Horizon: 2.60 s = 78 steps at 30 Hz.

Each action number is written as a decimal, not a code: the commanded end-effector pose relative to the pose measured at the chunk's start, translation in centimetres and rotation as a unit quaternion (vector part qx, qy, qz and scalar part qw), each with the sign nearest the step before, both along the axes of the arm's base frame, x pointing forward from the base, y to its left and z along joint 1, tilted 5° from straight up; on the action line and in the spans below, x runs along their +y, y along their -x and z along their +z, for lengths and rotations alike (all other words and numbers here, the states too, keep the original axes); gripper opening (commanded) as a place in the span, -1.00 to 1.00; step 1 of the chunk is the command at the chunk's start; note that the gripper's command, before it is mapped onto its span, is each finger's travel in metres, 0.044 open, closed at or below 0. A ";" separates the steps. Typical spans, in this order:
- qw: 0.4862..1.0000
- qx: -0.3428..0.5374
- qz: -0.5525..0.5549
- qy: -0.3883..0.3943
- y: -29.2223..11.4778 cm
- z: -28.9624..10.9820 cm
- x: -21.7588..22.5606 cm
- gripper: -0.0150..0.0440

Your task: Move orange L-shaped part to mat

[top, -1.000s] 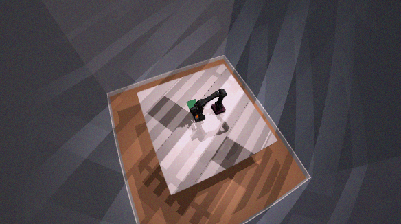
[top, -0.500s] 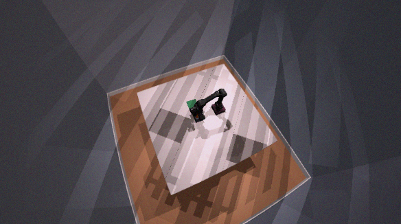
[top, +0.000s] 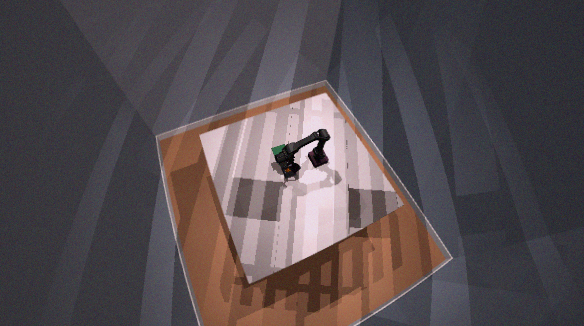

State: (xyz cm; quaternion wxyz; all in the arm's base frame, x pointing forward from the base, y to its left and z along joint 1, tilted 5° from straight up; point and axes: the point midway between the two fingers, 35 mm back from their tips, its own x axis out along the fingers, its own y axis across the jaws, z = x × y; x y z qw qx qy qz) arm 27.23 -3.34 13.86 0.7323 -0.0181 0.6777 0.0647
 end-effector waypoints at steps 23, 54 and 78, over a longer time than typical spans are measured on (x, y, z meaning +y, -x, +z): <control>0.818 -0.033 0.572 0.039 0.9 -0.3 -5.9 0.46; 0.818 -0.034 0.572 0.039 0.4 -6.3 -5.5 0.46; 0.817 -0.035 0.574 0.041 0.4 -7.8 -5.4 -0.10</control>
